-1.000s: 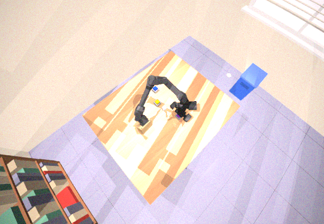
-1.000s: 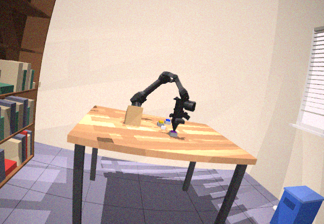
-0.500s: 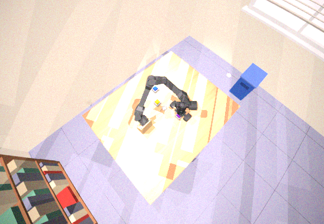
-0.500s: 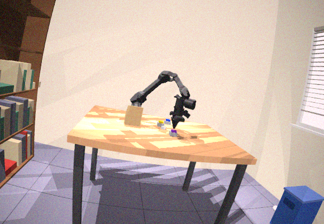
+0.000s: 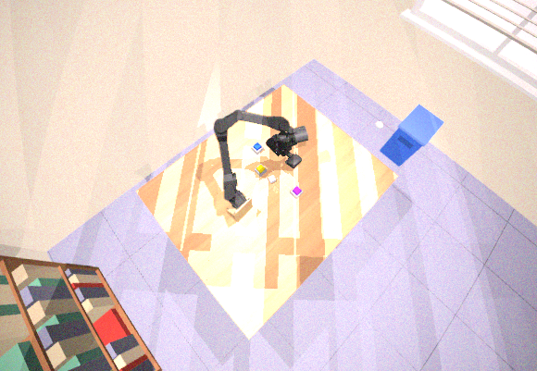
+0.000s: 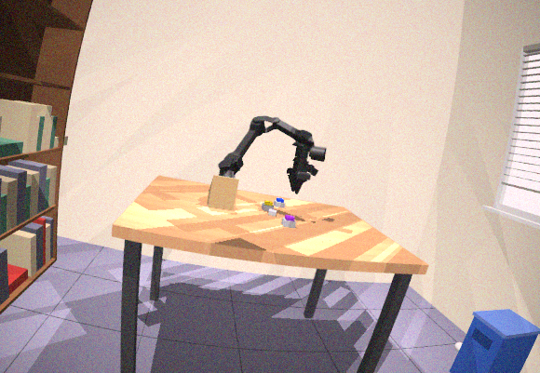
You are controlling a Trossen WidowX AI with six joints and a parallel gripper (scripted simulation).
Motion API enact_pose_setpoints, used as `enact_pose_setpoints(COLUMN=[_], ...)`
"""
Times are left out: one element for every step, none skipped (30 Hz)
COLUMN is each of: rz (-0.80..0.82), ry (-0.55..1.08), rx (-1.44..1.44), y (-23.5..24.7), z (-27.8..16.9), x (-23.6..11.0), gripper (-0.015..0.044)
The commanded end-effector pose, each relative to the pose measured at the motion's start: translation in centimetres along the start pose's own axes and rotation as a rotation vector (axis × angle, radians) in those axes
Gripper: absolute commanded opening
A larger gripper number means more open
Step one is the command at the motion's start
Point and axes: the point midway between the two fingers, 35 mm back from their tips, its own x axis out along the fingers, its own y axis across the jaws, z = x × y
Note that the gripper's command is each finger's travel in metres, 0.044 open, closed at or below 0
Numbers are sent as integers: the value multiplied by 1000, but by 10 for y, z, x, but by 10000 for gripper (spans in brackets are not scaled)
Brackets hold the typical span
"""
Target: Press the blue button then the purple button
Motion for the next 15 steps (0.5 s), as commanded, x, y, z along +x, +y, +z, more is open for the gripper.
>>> enact_pose_setpoints(rz=[11,15,18,23,29,35,41,47,51,52,52,52,52,52,52], ry=[8,8,9,10,12,14,17,19,21,22,22,22,22,22,22], rx=[10,9,8,8,7,6,5,4,4,3,3,3,3,3,3], y=[58,76,93,110,126,142,157,169,176,179,179,179,179,179,179], z=[-8,-12,-17,-23,-30,-38,-46,-54,-59,-60,-60,-60,-60,-60,-60], x=[-8,-11,-14,-16,-18,-20,-23,-24,-25,-25,-25,-25,-25,-25,-25], gripper=[387,400,400,400,400,400,400,400,400,400,400,400,400,400,400])
